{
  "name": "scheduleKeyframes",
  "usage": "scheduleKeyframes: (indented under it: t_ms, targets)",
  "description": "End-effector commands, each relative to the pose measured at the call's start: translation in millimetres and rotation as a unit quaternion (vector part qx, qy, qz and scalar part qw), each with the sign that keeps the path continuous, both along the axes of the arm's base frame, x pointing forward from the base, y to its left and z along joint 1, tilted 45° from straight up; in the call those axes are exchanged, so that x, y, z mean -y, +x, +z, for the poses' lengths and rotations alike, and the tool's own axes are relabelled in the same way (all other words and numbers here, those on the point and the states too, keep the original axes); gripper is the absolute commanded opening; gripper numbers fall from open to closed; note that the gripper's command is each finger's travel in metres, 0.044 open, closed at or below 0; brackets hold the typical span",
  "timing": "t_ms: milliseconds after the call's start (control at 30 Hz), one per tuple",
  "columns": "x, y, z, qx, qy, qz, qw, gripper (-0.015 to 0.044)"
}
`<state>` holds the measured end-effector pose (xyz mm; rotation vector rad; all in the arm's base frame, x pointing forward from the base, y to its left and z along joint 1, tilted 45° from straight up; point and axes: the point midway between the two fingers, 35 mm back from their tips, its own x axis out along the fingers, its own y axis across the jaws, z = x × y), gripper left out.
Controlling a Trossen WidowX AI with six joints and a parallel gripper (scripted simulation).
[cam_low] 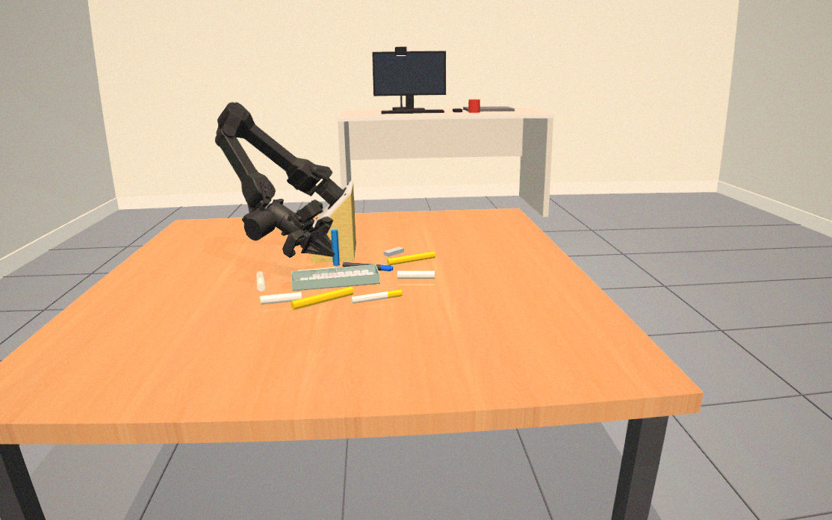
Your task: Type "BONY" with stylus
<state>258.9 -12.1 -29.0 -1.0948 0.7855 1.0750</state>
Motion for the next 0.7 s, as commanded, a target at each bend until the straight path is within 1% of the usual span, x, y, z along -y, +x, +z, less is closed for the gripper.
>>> scheduleKeyframes:
  t_ms: [0,667]
  targets:
    - [0.8,0.7,-1.8,0.001,0.001,0.004,1.000,0.0081]
    - [3.6,1.2,-4.7,0.001,0.001,0.004,1.000,0.0081]
